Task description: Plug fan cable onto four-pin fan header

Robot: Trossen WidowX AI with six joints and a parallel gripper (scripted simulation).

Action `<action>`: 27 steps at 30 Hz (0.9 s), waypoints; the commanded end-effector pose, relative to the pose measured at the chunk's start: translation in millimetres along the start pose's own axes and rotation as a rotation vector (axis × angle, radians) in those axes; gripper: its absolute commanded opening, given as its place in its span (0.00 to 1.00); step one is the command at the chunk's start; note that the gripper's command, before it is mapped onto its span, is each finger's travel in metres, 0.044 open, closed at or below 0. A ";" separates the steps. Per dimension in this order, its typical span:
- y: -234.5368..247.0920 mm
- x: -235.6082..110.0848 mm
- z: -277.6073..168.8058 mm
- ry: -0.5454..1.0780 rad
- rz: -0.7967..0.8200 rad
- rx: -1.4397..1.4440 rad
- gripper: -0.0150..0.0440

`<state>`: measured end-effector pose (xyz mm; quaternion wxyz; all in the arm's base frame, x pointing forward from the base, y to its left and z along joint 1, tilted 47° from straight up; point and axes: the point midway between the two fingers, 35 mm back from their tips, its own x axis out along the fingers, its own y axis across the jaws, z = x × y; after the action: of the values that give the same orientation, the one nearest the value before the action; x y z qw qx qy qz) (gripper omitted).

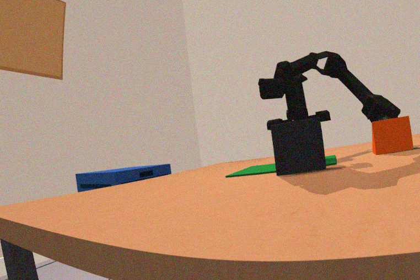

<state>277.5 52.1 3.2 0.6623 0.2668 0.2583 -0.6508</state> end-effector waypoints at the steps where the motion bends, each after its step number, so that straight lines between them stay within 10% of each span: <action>1: 1.6 0.4 0.4 -0.002 0.004 0.004 0.25; 27: -2.5 4.1 1.3 -0.002 0.004 -0.005 0.25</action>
<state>276.7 50.2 1.7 0.6627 0.2694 0.2579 -0.6494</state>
